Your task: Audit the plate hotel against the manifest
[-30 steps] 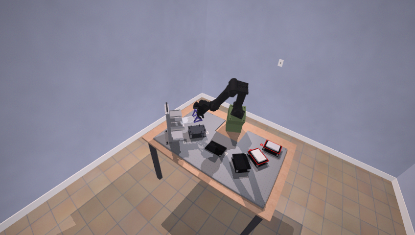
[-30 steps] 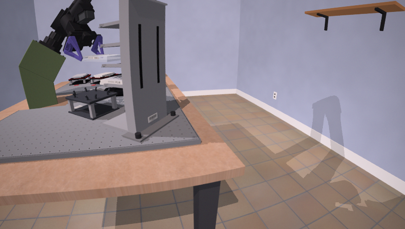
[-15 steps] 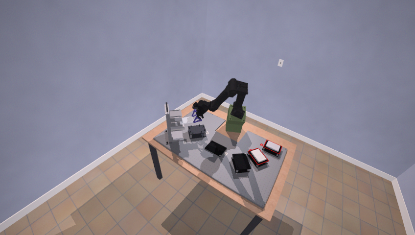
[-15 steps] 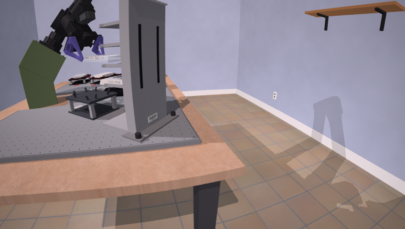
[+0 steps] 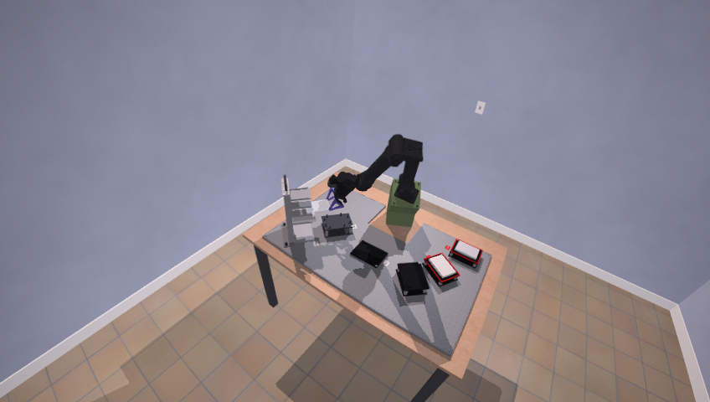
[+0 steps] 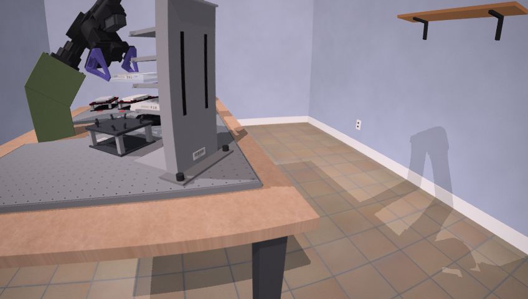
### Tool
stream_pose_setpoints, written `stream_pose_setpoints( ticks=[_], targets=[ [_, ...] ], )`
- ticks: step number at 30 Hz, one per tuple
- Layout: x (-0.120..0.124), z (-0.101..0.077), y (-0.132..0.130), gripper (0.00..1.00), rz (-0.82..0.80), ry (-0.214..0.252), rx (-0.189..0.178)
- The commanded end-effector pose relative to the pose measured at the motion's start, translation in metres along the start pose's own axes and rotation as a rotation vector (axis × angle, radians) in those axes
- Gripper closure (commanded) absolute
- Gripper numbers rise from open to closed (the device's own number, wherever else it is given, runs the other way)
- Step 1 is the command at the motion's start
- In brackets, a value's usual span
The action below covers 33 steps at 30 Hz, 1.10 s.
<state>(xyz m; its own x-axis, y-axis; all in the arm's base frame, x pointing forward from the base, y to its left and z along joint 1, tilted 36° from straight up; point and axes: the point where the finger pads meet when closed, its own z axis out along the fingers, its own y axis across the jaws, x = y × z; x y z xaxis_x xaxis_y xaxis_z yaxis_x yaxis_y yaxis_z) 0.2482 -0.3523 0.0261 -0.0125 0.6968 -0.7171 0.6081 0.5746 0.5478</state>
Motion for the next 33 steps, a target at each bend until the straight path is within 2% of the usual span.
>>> stream_pose_setpoints(
  ticks=[1, 33],
  targets=[
    [-0.014, 0.011, 0.002, 0.14, -0.01, -0.015, -0.009],
    [-0.023, 0.028, 0.003, 0.14, -0.011, -0.017, -0.01]
  ],
)
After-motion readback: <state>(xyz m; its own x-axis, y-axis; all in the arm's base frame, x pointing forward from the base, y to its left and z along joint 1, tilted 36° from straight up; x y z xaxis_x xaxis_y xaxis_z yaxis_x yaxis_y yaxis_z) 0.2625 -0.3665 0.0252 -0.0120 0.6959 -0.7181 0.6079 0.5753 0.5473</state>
